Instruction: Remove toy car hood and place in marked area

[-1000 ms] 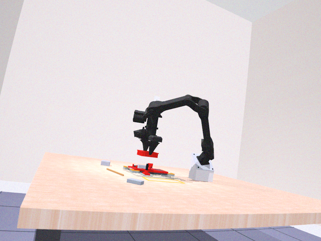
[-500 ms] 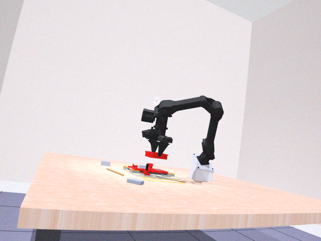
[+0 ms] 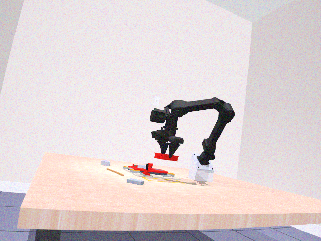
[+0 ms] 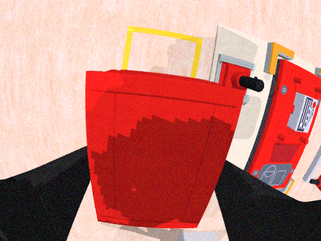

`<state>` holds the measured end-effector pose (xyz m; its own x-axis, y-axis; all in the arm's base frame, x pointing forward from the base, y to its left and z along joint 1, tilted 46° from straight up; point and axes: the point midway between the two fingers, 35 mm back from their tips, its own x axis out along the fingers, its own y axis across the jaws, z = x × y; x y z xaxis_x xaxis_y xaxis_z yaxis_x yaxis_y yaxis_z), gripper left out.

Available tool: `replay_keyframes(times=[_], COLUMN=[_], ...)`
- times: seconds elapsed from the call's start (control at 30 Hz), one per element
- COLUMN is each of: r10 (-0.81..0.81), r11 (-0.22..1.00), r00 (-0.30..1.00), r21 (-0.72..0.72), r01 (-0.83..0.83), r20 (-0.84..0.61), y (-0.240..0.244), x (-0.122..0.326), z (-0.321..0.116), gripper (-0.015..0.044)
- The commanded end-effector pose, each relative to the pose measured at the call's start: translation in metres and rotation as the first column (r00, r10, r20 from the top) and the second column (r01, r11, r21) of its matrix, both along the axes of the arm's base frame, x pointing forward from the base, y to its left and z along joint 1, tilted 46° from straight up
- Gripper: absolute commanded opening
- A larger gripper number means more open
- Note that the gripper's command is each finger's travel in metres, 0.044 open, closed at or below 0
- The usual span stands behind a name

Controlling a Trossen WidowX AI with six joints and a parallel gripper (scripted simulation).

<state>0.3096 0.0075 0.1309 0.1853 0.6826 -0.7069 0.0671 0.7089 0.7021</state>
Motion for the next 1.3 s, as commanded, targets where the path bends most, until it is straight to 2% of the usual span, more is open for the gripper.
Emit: replay_keyframes(times=[0.0,1.27], r10=[-0.003,-0.003], r11=[1.0,1.0], r00=[1.0,1.0], r21=[0.007,0.004], r01=[0.003,0.003], r20=[-0.01,-0.01], y=[0.003,0.027], x=[-0.002,0.006], z=[-0.001,-0.027], gripper=[0.0,0.0])
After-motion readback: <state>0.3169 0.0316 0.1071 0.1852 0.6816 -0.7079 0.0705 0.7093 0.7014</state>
